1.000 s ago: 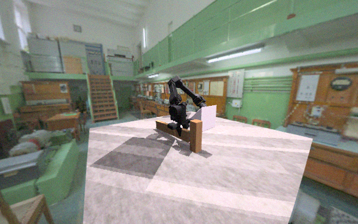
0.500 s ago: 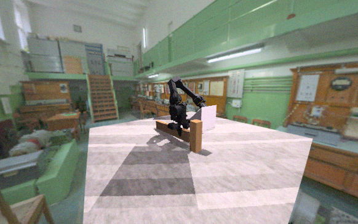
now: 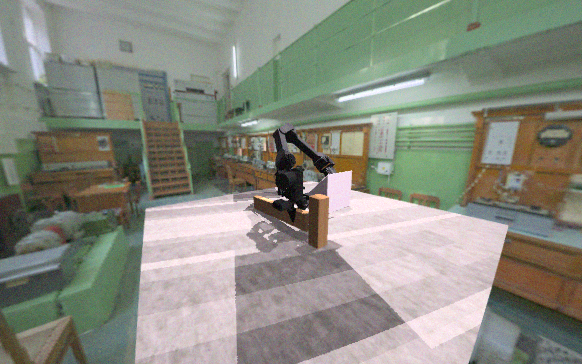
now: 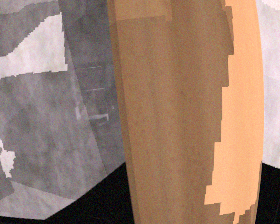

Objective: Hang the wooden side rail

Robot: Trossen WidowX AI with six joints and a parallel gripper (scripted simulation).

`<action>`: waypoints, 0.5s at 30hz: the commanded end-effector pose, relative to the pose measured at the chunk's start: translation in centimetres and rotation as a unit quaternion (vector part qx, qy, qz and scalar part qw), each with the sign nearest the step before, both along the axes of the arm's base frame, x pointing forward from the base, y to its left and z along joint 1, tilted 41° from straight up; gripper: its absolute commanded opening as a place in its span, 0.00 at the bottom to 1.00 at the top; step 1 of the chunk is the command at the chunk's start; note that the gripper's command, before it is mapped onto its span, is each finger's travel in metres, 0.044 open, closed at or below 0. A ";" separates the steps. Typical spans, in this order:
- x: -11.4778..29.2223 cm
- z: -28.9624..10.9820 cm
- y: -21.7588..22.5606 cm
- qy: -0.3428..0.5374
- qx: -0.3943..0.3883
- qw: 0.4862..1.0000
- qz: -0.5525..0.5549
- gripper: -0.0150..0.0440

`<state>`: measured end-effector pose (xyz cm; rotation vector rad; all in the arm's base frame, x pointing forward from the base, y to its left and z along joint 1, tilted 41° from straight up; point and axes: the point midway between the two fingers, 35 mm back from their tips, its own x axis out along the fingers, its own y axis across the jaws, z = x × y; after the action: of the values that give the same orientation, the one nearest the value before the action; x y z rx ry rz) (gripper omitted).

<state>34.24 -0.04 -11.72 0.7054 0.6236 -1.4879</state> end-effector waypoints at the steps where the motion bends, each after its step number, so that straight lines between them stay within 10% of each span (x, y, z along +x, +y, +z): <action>1: 0.2 0.1 0.7 -0.004 0.003 1.000 0.006 0.25; 15: 0.3 0.0 0.9 -0.005 0.003 1.000 0.006 0.25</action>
<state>34.20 0.07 -11.86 0.7038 0.6238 -1.4879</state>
